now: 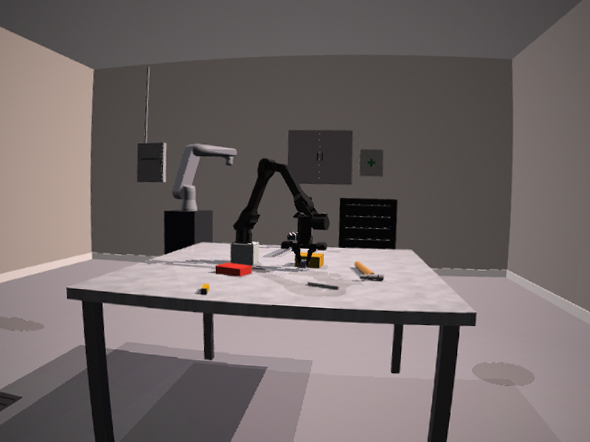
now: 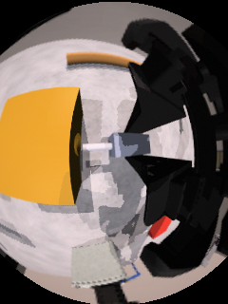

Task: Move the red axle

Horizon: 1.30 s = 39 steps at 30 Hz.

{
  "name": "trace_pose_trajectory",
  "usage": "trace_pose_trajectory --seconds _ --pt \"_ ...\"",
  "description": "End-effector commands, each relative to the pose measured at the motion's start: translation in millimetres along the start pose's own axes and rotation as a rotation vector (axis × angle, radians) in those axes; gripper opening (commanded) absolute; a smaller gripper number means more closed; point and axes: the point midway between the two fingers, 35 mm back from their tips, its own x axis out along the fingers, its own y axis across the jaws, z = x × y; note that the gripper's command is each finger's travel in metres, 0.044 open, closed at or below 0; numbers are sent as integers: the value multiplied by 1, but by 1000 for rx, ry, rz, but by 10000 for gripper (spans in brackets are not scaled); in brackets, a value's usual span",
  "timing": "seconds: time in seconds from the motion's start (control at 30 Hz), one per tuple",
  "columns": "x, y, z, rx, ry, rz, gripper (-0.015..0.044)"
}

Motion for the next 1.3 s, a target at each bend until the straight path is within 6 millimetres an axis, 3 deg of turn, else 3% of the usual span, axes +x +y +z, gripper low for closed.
trace_pose_trajectory --seconds 0.0,0.27,1.27 --pt "2 2 -17 -2 -3 4 0" --pt "-2 2 -21 -2 -2 4 0" --pt "-50 2 -20 -2 -2 4 0"
